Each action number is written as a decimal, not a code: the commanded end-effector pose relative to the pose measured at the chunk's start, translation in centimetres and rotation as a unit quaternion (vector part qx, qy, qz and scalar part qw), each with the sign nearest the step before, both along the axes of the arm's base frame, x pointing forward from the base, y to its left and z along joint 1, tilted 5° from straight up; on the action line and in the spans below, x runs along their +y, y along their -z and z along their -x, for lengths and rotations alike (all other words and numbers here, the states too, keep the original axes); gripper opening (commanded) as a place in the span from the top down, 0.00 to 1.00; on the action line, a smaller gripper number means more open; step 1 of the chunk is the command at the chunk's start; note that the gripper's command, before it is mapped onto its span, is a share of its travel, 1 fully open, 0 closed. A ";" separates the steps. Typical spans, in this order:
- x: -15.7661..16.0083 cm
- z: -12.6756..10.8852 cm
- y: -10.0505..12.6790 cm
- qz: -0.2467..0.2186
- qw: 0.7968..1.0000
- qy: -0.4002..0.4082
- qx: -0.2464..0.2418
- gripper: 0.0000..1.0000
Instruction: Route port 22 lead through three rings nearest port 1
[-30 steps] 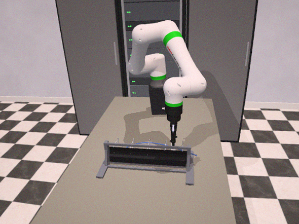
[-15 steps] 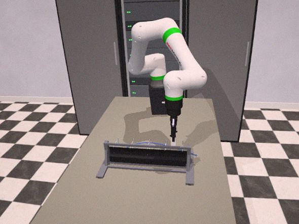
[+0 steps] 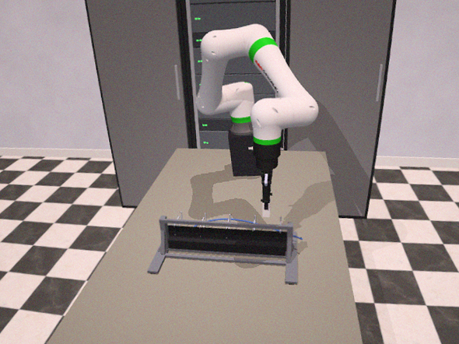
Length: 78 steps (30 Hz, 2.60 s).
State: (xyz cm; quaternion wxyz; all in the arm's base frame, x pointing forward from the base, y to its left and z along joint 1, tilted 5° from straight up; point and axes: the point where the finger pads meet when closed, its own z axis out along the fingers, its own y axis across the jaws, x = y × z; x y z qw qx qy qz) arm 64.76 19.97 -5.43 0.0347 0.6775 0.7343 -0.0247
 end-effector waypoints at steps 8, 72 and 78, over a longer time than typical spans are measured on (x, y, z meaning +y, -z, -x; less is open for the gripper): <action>0.0 0.0 -0.4 0.000 1.000 0.000 0.000 0.80; 0.0 0.0 -0.4 0.000 1.000 0.000 0.000 1.00; 0.0 0.0 -0.4 0.000 1.000 0.000 0.000 1.00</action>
